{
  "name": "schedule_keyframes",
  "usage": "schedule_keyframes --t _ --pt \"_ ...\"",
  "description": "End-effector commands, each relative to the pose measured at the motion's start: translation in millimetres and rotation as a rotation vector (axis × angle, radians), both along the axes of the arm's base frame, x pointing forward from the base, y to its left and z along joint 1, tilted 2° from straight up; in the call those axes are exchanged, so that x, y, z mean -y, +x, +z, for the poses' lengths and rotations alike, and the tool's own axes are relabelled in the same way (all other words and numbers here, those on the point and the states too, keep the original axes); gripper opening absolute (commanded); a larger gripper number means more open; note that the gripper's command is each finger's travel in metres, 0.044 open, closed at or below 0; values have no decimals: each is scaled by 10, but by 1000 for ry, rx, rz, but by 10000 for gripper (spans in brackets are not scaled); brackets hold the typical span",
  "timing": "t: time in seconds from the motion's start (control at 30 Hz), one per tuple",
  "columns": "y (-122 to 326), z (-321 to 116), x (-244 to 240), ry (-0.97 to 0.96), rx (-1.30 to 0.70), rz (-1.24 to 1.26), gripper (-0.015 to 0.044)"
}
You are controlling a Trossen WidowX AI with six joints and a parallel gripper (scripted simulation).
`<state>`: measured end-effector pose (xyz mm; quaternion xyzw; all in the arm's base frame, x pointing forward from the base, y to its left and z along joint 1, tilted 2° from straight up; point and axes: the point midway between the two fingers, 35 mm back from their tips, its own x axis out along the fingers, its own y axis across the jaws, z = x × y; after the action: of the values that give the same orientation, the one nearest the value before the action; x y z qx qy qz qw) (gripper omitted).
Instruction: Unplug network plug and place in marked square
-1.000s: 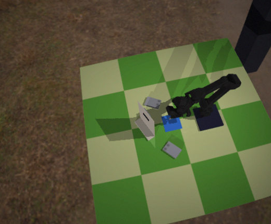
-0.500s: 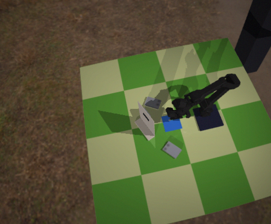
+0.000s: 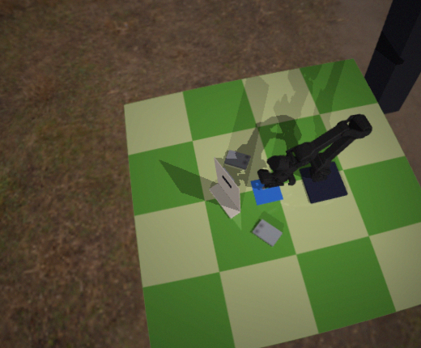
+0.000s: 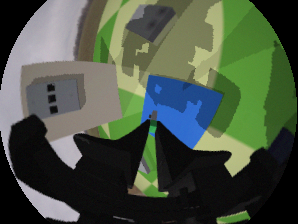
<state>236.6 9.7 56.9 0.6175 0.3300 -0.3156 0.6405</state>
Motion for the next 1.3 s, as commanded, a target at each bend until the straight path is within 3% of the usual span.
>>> schedule_keyframes --t 0.0,1.03,1.23,1.27 --pt "-21 -86 8 -4 -7 0 0" --pt "-16 -190 1 -1 -4 1 0" --pt "-16 -190 1 -1 -4 1 156" --pt "-16 -190 1 -1 -4 1 156"
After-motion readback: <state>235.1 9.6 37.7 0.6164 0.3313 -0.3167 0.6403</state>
